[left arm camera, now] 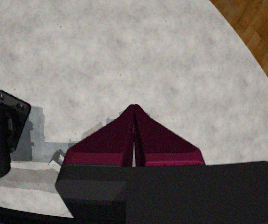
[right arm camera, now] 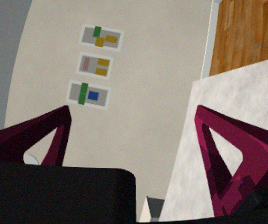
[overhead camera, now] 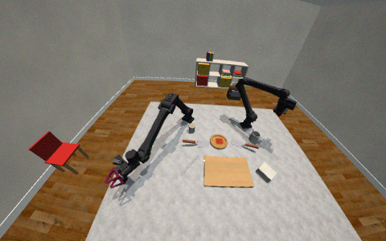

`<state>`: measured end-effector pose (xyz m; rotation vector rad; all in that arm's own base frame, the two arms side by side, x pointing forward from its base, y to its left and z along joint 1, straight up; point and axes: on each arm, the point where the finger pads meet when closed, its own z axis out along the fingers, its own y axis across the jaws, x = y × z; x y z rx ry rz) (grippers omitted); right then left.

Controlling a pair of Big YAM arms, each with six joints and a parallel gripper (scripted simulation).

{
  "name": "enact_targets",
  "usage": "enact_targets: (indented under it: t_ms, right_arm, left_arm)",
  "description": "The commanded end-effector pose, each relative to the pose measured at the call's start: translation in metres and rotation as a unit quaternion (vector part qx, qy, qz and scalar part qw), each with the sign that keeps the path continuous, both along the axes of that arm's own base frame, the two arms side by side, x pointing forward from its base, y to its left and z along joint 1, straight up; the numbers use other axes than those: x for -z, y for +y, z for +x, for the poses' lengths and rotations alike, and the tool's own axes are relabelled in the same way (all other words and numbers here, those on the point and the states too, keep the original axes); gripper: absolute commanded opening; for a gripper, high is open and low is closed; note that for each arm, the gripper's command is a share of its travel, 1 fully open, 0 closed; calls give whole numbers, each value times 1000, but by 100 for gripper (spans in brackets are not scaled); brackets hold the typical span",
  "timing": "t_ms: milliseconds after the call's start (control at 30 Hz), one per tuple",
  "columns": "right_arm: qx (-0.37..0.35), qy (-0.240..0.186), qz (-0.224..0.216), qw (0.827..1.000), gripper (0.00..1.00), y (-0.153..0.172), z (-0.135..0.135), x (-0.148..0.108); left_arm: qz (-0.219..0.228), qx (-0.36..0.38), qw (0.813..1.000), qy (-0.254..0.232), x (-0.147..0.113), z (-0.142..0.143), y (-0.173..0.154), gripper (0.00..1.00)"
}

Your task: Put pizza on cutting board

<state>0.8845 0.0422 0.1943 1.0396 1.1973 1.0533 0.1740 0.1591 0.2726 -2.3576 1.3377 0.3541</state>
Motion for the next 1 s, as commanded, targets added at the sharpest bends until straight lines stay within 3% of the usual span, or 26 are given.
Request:
enact_targets:
  t_ms: [0, 533, 567, 967]
  right_arm:
    - [0, -8, 1, 1000, 100, 0, 0, -12]
    - [0, -8, 1, 1000, 100, 0, 0, -12]
    - [0, 12, -4, 1000, 100, 0, 2, 19]
    - [0, 10, -4, 1000, 100, 0, 3, 17]
  left_arm:
    - [2, 0, 1000, -3, -3, 1, 0, 0]
    - [2, 0, 1000, -3, -3, 1, 0, 0]
    - [0, 1, 1000, 1, -1, 1, 1, 48]
    - [4, 1, 1000, -7, -9, 3, 2, 48]
